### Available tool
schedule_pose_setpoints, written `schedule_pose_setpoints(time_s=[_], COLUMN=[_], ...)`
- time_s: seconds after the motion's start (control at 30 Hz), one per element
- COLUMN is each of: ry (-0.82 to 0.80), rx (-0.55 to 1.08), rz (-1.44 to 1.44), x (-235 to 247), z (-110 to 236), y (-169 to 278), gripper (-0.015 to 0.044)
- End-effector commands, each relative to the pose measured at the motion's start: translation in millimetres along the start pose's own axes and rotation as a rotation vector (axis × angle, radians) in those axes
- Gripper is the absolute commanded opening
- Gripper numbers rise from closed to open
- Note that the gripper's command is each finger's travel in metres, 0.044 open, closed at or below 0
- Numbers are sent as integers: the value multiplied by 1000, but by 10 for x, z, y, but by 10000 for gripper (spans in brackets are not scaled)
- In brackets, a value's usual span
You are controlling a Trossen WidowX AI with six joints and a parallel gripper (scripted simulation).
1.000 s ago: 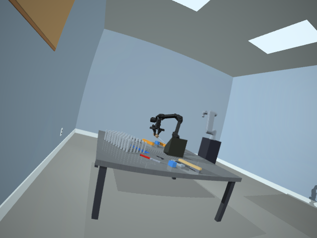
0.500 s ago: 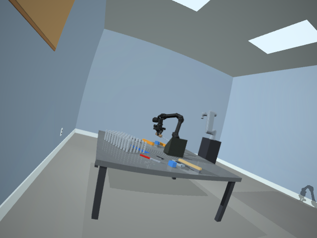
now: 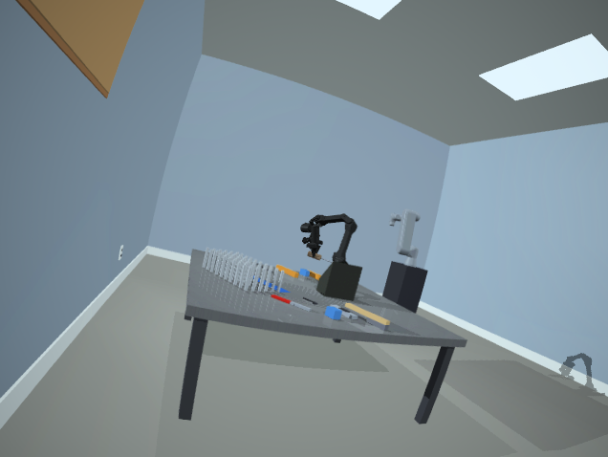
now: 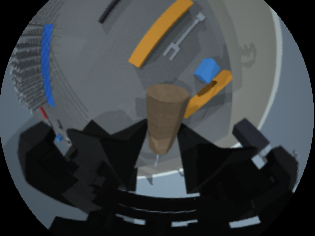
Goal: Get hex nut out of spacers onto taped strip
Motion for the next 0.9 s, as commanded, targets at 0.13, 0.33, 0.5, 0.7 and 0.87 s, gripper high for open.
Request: schedule_pose_setpoints(time_s=[0.13, 0.33, 0.5, 0.7, 0.87], ry=[45, 54, 54, 53, 52], rx=[50, 70, 71, 71, 71], rz=[176, 236, 236, 236, 236], x=[-201, -255, -254, -251, -248], z=[86, 111, 88, 34, -11], y=[203, 267, 253, 222, 197], gripper=[0, 0, 0, 0, 0])
Point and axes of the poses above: the point midway between the two fingers, 35 mm back from their tips, its own z axis back along the fingers, its own x axis across the jaws, y = z × x, the point moved 7 cm from there along z, back along the fingers, and after that the axes turned 10 degrees about z, right-handed, at the moved point
